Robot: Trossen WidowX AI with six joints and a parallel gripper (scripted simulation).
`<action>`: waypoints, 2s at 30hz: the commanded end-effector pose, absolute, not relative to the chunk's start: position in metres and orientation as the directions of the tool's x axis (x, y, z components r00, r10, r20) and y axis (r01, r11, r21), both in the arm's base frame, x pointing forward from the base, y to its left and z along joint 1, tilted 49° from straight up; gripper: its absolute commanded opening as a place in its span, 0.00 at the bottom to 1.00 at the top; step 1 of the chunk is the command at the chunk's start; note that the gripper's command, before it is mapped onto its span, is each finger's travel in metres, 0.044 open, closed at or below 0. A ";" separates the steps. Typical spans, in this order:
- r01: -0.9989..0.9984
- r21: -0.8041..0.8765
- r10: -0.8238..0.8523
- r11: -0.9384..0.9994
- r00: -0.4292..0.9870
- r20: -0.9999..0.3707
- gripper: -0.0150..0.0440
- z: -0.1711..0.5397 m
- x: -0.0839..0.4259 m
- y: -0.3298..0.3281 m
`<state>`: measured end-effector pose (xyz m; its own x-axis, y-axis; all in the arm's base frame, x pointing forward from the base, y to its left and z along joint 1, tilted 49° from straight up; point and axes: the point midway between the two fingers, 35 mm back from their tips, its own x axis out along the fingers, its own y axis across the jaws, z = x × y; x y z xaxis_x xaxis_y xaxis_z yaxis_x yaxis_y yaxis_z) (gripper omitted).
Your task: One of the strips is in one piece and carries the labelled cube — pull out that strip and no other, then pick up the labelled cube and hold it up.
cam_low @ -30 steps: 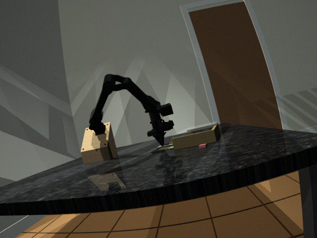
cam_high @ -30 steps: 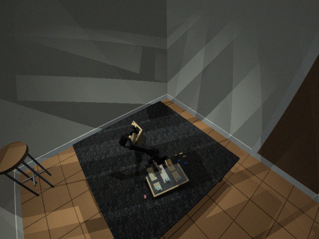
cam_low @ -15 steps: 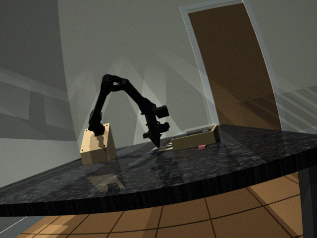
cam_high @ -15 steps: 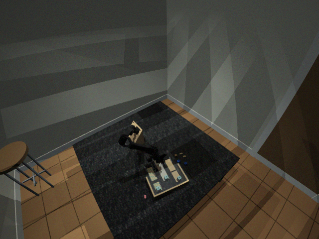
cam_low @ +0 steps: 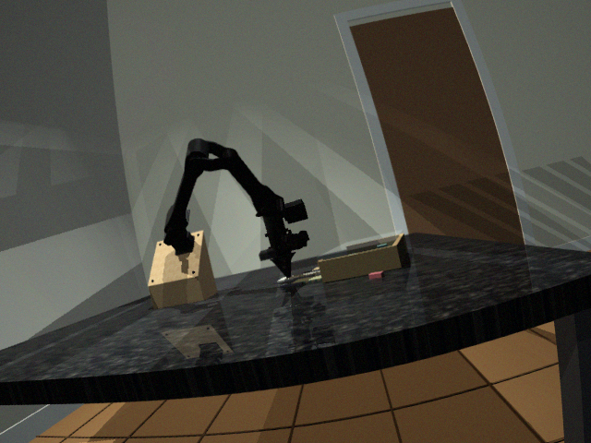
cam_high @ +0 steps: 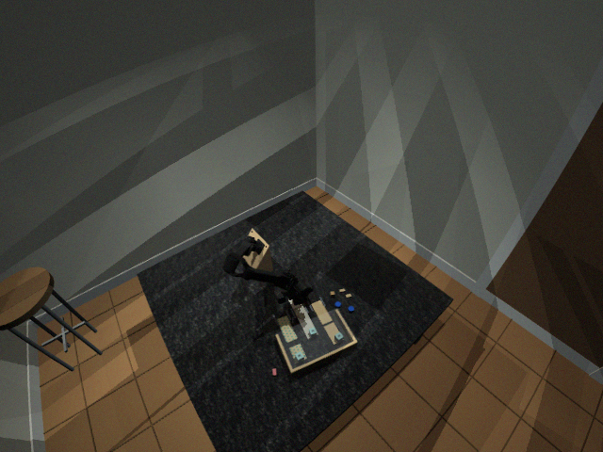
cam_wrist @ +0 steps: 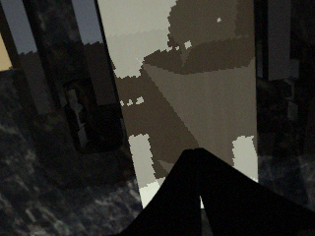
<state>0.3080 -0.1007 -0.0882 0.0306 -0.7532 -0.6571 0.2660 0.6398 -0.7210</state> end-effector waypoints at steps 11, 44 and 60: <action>0.259 -0.725 -0.751 0.638 0.003 -0.660 0.25 -0.095 0.278 -0.101; 0.257 -0.725 -0.751 0.639 0.002 -0.660 0.25 -0.104 0.235 -0.093; 0.256 -0.725 -0.751 0.639 0.001 -0.661 0.25 -0.108 0.218 -0.090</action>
